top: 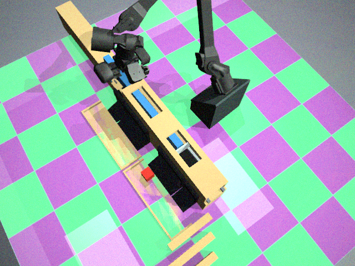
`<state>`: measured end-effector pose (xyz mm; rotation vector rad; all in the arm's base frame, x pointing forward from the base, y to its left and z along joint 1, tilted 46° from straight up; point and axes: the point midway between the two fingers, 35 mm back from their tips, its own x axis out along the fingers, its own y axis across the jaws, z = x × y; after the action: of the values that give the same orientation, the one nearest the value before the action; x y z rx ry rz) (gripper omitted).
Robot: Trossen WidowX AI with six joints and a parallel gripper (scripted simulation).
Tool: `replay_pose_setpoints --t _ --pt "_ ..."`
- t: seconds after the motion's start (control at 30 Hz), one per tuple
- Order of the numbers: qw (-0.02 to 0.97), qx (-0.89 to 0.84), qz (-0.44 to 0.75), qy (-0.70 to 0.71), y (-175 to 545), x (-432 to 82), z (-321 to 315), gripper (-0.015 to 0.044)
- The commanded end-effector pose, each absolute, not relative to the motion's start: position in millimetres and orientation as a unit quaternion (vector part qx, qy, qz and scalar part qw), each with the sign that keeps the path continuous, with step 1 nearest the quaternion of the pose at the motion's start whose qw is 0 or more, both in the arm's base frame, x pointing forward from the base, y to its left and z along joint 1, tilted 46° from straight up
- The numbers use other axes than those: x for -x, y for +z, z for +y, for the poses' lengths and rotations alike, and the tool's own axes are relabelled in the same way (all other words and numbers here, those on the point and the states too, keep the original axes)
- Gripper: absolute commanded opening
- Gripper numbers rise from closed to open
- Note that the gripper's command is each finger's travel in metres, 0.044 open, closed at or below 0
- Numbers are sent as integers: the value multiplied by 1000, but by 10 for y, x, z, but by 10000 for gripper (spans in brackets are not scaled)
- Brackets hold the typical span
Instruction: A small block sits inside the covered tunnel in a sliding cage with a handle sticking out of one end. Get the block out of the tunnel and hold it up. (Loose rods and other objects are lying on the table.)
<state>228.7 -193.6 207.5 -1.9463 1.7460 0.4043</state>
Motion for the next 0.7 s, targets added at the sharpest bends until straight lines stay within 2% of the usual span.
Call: replay_pose_setpoints --t 0.0,0.07,0.13,0.67 --pt "249 711 641 146 2075 -2281 -1940 59" --pt "249 711 641 146 2075 -2281 -1940 46" --pt "249 711 641 146 2062 -2284 -1931 0" --pt "249 711 640 150 1673 -2334 -1641 0"
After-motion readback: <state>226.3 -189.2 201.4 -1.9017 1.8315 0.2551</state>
